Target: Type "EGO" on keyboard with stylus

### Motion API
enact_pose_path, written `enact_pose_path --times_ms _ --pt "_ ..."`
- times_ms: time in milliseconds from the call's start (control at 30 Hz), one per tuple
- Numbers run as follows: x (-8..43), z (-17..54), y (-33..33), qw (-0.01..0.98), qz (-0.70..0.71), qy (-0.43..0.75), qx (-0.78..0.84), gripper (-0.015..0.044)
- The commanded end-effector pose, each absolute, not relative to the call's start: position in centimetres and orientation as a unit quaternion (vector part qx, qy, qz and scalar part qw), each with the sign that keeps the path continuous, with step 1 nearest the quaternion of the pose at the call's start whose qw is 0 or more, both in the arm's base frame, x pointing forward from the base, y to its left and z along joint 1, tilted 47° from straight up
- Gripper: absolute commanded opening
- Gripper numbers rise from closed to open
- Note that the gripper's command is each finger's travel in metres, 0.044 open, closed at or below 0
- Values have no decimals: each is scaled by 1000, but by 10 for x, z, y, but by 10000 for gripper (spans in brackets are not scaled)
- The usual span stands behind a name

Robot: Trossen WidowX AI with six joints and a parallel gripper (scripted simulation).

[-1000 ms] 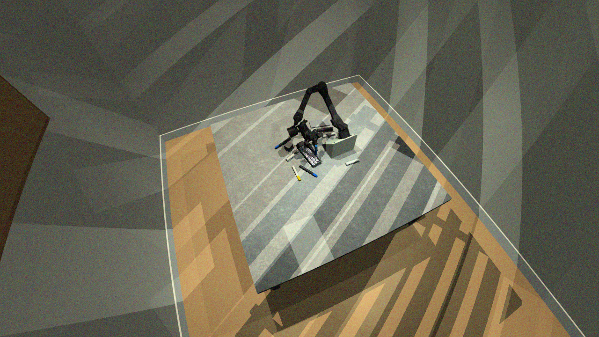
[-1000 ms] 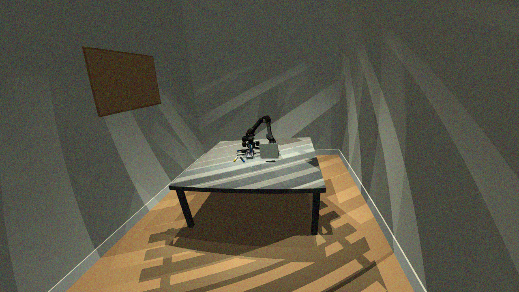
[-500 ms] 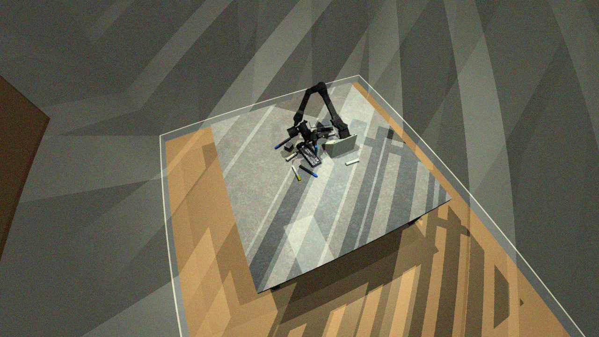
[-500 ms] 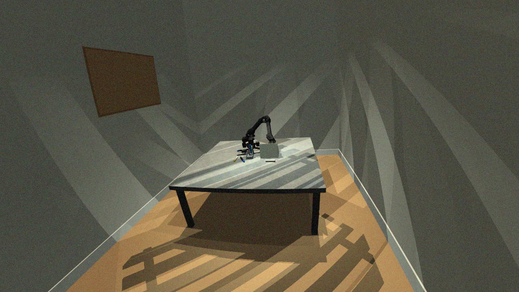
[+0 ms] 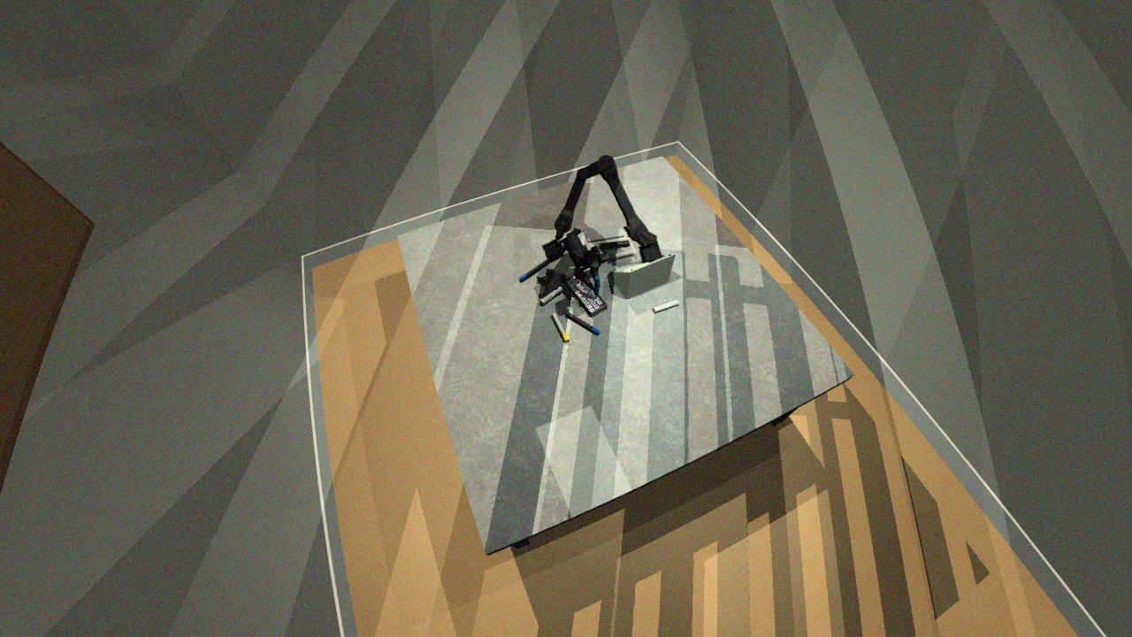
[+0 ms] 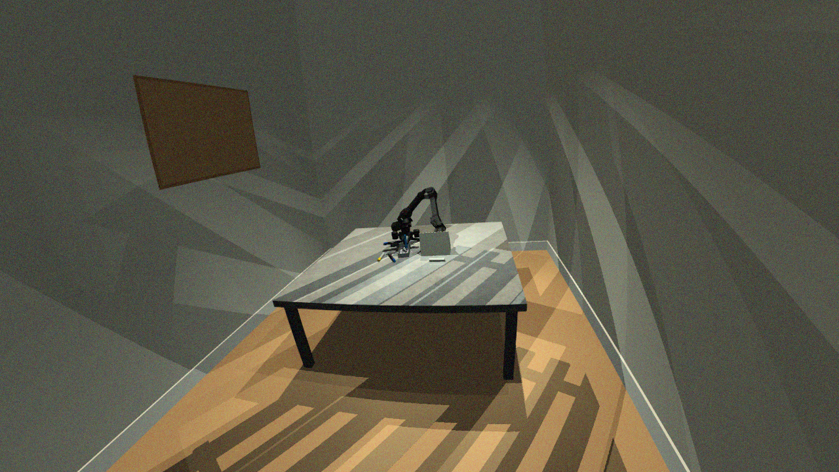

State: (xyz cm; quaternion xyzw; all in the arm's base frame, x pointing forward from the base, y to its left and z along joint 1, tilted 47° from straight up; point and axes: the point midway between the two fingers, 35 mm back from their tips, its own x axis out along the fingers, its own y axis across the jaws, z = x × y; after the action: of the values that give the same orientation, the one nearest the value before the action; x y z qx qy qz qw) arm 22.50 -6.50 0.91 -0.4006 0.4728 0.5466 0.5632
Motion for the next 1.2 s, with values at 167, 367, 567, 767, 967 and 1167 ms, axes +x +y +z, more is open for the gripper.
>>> enact_pose_path --times_ms 167,367,567,767,967,1167 --pt "223 5 -68 561 548 474 -401 81" --pt "223 6 -66 561 548 474 -401 81" --pt "224 10 -63 561 548 474 -401 81" --pt "227 28 -44 561 548 473 -401 81" --pt "227 33 -38 561 548 473 -401 81" --pt "225 31 -40 558 551 474 -401 38"
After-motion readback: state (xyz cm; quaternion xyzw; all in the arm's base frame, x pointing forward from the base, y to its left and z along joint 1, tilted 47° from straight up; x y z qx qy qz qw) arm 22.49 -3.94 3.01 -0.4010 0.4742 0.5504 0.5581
